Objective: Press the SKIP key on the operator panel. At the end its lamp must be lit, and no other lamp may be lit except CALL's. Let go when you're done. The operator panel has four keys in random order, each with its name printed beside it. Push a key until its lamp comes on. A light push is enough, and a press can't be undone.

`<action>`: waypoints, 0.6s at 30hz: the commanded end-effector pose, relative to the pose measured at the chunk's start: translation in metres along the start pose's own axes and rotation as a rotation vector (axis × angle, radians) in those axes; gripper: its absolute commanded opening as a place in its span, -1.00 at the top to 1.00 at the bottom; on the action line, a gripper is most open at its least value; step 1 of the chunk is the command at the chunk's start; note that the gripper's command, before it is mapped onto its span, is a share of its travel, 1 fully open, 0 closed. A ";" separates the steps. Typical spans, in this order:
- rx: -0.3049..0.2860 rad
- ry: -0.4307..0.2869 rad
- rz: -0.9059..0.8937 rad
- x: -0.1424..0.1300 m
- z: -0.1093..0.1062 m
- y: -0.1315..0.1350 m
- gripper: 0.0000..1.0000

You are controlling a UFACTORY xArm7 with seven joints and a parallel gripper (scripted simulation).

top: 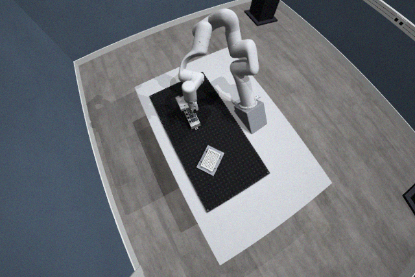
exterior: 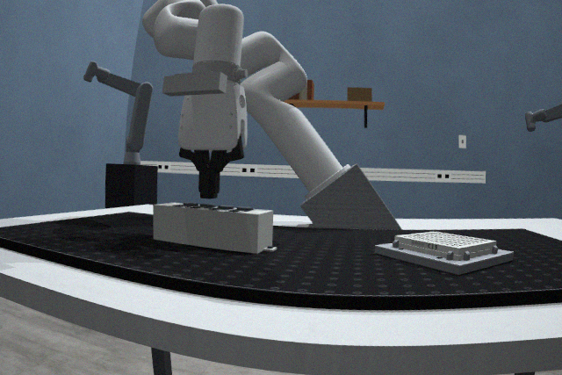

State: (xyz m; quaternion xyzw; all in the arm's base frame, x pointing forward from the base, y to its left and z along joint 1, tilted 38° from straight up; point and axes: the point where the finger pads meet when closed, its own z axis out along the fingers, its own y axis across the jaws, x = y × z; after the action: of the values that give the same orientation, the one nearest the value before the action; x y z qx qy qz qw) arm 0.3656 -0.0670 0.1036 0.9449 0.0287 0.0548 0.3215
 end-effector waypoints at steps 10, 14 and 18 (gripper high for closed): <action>0.001 0.003 0.000 0.001 0.007 0.000 1.00; 0.001 0.003 0.000 0.001 0.009 0.000 1.00; 0.001 0.003 0.000 0.001 0.011 0.000 1.00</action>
State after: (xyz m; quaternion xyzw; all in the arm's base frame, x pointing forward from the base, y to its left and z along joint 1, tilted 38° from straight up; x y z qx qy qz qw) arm 0.3671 -0.0730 0.0955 0.9449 0.0289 0.0551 0.3213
